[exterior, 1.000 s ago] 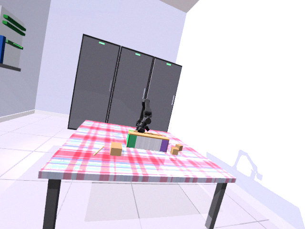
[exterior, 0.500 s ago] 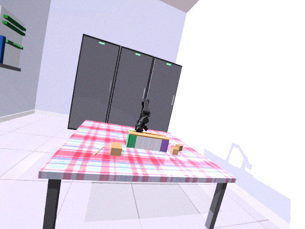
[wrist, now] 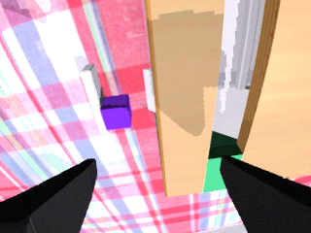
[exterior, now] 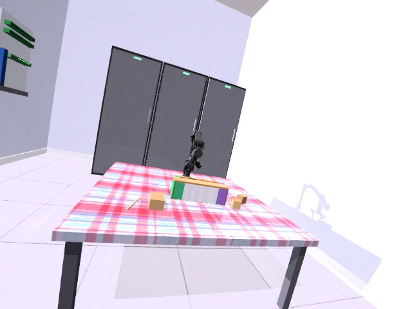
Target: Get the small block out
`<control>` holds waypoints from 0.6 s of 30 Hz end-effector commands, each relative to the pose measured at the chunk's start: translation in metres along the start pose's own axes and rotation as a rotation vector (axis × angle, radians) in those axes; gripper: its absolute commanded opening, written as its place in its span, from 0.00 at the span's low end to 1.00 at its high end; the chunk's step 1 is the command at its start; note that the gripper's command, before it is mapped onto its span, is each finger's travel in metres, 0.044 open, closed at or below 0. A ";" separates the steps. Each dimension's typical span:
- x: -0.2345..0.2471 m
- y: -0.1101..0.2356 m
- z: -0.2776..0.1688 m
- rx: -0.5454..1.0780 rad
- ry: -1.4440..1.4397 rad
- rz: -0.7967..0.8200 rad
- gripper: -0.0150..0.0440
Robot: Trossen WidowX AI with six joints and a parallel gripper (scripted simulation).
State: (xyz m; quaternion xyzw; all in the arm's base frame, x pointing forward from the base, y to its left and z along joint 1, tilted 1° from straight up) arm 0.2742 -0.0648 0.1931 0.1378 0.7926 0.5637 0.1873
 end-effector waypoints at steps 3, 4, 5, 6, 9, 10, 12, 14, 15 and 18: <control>0.001 0.001 -0.019 -0.051 -0.513 -0.012 0.74; 0.002 0.001 -0.021 -0.065 -0.625 -0.006 0.74; 0.003 0.000 -0.024 -0.078 -0.736 0.001 0.74; 0.003 -0.001 -0.026 -0.091 -0.848 0.010 0.74; 0.006 -0.003 -0.034 -0.129 -1.182 0.042 0.74; 0.006 -0.003 -0.036 -0.141 -1.293 0.056 0.74; 0.008 -0.004 -0.041 -0.163 -1.515 0.086 0.74; 0.010 -0.005 -0.045 -0.183 -1.736 0.122 0.74; 0.011 -0.006 -0.048 -0.192 -1.846 0.142 0.74; 0.014 -0.008 -0.054 -0.214 -2.173 0.212 0.74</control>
Point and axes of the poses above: the point midway between the two fingers, 35 mm back from their tips, its own y axis back along the fingers, its own x axis across the jaws, z = x × y, the point moved 7 cm from there along y, back along the fingers, and after that the axes turned 14 degrees about -y, right-handed, at the moved point
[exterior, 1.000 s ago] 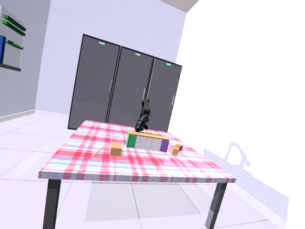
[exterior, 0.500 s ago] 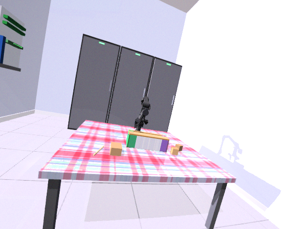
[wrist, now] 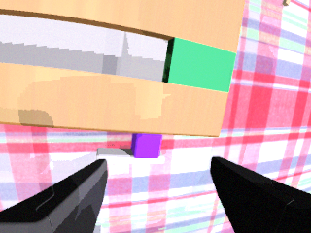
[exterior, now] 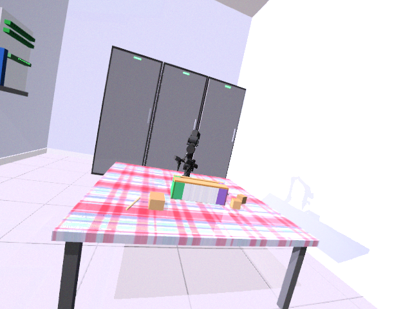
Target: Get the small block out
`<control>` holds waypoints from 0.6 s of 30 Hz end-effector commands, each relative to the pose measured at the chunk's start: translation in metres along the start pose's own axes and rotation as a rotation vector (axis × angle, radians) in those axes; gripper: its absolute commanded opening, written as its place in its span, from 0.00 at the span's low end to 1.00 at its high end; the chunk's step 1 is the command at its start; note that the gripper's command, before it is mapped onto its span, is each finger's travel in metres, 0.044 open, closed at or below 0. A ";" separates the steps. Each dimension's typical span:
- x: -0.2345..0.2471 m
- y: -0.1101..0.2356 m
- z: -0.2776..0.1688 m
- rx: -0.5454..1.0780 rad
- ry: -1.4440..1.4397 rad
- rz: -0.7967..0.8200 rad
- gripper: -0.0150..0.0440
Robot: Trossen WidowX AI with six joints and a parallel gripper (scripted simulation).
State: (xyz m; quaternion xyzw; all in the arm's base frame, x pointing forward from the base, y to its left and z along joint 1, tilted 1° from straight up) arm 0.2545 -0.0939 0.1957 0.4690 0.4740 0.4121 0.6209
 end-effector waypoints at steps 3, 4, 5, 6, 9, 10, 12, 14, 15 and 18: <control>-0.021 0.002 -0.018 -0.033 -1.112 0.154 0.74; -0.022 0.002 -0.019 -0.030 -1.182 0.165 0.74; -0.023 0.002 -0.020 -0.025 -1.254 0.176 0.74; -0.024 0.001 -0.021 -0.021 -1.325 0.187 0.74; -0.028 0.001 -0.024 -0.004 -1.538 0.226 0.74; -0.029 0.001 -0.025 0.003 -1.608 0.237 0.74; -0.032 0.001 -0.027 0.019 -1.749 0.260 0.74; -0.034 0.001 -0.029 0.038 -1.892 0.283 0.74; -0.035 0.001 -0.030 0.048 -1.961 0.295 0.74; -0.038 0.001 -0.033 0.083 -2.167 0.330 0.74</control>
Point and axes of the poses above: the point midway between the two fingers, 35 mm back from their tips, its own y axis back along the fingers, its own x axis across the jaws, z = x × y, the point moved 7 cm from there along y, back along the fingers, and after that the axes turned 14 degrees about -y, right-handed, at the moved point
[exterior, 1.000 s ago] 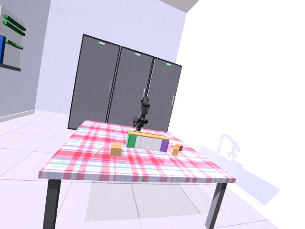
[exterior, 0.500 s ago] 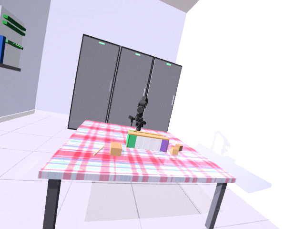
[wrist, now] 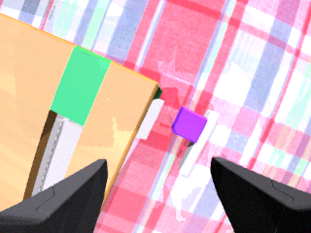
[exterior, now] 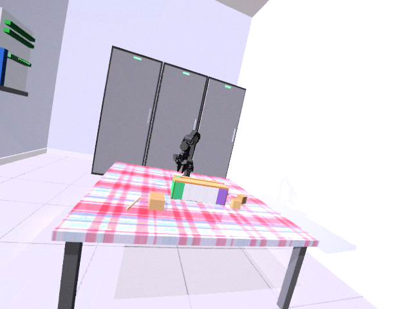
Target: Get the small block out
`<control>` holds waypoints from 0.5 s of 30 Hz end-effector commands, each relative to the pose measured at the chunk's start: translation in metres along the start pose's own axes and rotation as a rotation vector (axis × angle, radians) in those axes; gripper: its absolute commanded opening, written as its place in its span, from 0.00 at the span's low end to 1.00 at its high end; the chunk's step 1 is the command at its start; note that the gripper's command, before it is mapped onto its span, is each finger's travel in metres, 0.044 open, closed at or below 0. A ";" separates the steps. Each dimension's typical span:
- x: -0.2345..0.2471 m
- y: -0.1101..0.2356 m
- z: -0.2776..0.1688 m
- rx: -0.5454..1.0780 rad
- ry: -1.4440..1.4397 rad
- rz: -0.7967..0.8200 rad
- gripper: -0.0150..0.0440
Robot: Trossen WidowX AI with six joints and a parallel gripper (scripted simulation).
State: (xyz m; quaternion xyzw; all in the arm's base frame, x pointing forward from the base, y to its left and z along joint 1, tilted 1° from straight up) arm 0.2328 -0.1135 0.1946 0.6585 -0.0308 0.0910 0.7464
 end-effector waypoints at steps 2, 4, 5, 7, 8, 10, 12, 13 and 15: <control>-0.021 0.008 0.012 0.105 -1.026 0.124 0.74; -0.023 0.009 0.013 0.127 -1.166 0.130 0.74; -0.024 0.009 0.014 0.138 -1.236 0.132 0.74; -0.027 0.009 0.015 0.162 -1.375 0.136 0.74; -0.028 0.009 0.016 0.175 -1.444 0.138 0.74; -0.030 0.010 0.017 0.202 -1.583 0.139 0.74; -0.033 0.010 0.018 0.232 -1.722 0.140 0.74; -0.034 0.011 0.019 0.246 -1.791 0.138 0.74; -0.035 0.011 0.020 0.274 -1.925 0.132 0.74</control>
Point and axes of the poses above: the point midway between the two fingers, 35 mm back from their tips, its own y axis back along the fingers, its own x axis across the jaws, z = x × y, the point moved 7 cm from there along y, back along the fingers, and after that the axes turned 14 degrees about -y, right-handed, at the moved point
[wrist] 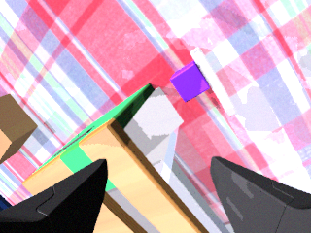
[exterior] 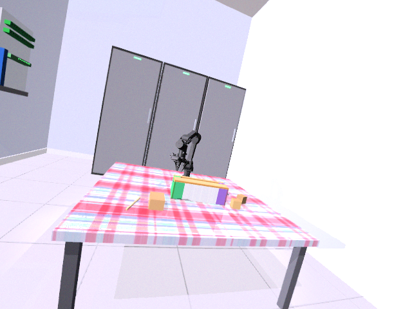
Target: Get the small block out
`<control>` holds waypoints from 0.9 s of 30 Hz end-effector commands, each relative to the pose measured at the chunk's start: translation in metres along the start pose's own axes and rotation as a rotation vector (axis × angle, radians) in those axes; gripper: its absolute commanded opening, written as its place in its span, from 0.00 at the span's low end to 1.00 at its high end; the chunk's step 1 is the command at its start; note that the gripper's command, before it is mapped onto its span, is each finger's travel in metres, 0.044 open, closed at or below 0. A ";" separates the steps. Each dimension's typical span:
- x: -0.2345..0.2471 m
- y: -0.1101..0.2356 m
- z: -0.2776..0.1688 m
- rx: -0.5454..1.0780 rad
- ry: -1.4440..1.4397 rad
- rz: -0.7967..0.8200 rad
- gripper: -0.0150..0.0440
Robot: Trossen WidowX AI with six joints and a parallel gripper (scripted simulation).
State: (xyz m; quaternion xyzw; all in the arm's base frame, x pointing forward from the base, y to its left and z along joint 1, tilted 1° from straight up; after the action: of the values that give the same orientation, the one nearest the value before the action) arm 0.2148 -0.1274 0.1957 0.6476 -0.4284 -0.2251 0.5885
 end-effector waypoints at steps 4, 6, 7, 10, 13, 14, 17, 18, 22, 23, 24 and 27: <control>-0.001 0.011 0.018 0.149 -0.952 0.008 0.74; -0.001 0.011 0.018 0.149 -0.952 0.008 0.74; -0.001 0.011 0.018 0.149 -0.952 0.008 0.74; -0.001 0.011 0.018 0.149 -0.952 0.008 0.74; -0.001 0.011 0.018 0.149 -0.952 0.008 0.74; -0.001 0.011 0.018 0.149 -0.952 0.008 0.74; -0.001 0.011 0.018 0.149 -0.952 0.008 0.74; -0.001 0.011 0.018 0.149 -0.952 0.008 0.74; -0.006 -0.023 0.025 0.149 -0.952 0.008 0.74; -0.009 -0.036 0.028 0.148 -0.952 0.008 0.74; -0.013 -0.049 0.031 0.148 -0.952 0.008 0.74; -0.025 -0.076 0.040 0.148 -0.952 0.008 0.74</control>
State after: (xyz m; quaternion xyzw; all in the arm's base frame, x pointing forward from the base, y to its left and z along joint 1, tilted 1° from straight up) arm 0.1969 -0.1377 0.1364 0.5122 -0.6705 -0.4567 0.2819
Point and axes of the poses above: the point midway between the two fingers, 35 mm back from their tips, its own y axis back along the fingers, its own x axis across the jaws, z = x × y, the point moved 7 cm from there along y, back along the fingers, and after that the axes turned 14 degrees about -y, right-handed, at the moved point
